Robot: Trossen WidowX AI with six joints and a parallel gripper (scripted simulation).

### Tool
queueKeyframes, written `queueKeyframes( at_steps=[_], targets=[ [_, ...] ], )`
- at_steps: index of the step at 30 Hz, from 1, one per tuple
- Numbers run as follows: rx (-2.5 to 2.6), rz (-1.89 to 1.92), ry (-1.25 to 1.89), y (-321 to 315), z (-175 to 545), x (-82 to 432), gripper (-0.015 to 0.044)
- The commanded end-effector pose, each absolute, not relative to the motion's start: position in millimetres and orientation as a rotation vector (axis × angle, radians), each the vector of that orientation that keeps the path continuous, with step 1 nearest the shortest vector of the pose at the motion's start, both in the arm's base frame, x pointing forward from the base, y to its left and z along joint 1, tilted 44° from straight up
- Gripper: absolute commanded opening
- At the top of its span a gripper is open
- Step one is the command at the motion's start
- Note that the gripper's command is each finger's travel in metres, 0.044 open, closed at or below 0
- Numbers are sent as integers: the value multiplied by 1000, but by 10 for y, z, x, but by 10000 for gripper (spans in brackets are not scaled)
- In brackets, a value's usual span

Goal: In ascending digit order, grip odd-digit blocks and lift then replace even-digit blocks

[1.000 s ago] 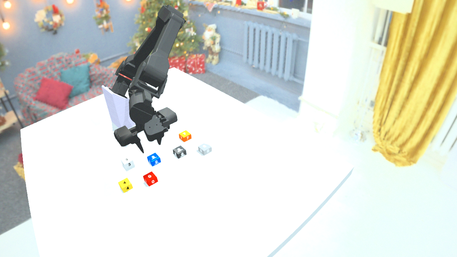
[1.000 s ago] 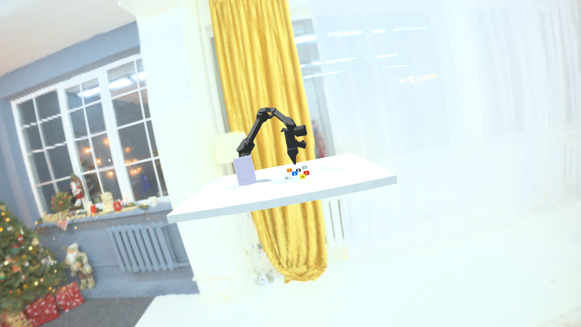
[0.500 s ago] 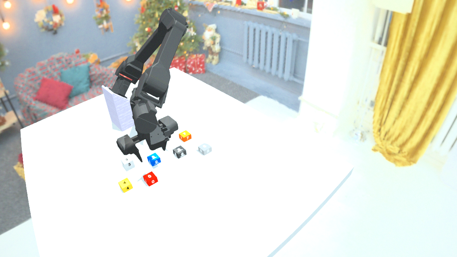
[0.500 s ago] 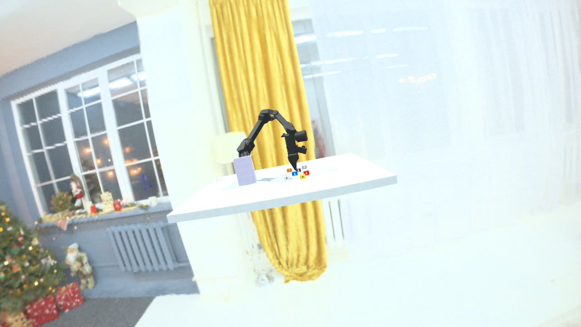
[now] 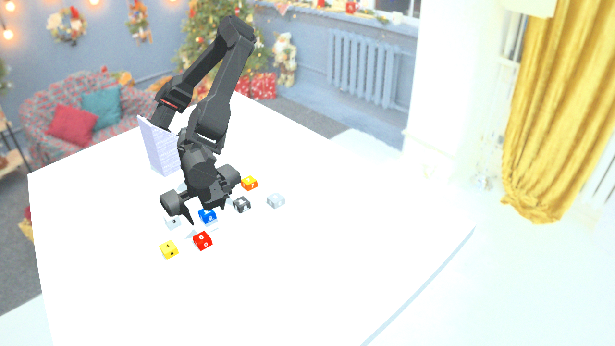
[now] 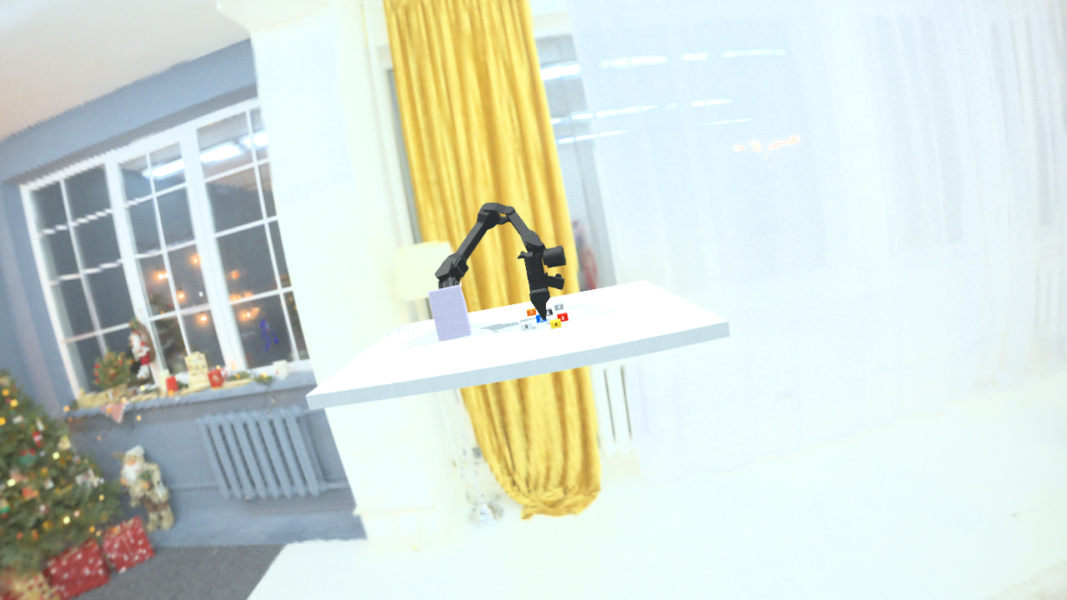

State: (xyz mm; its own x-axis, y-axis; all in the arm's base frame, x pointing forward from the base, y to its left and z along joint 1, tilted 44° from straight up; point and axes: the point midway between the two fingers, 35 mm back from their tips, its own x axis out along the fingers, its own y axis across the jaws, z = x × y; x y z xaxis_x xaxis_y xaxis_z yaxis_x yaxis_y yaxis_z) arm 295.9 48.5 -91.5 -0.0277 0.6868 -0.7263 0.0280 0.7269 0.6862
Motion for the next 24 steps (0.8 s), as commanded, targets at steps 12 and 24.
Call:
queueKeyframes(
  at_steps=[12, 24],
  targets=[
    [618, 583, 1530, 515, -941, 2930, 120],
    [618, 583, 1530, 515, -941, 2930, 120]
  ],
)
